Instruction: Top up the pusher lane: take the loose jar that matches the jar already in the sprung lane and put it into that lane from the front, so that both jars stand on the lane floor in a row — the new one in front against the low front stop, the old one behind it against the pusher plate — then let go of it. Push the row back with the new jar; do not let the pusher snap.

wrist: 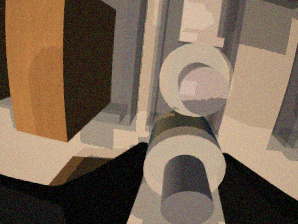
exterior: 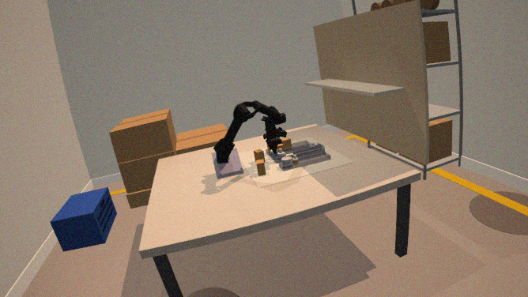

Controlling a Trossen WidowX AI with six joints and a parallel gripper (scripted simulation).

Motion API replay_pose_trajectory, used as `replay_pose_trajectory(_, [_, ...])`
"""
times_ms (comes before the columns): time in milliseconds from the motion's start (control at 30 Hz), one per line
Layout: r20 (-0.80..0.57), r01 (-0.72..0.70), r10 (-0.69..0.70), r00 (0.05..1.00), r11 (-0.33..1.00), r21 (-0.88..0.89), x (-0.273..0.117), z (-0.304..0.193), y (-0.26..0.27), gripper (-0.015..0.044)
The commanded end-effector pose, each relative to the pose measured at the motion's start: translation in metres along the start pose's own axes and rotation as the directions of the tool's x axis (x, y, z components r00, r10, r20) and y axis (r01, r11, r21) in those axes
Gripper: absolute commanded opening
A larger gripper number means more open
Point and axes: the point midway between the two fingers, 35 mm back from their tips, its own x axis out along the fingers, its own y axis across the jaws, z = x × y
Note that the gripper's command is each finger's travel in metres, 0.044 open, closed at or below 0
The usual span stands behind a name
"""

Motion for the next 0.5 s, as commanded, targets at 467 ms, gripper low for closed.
replay_pose_trajectory(467, [0.018,0.002,-0.002,1.0,1.0,0.009,-0.0029,0.0134,-0.0018,0.0])
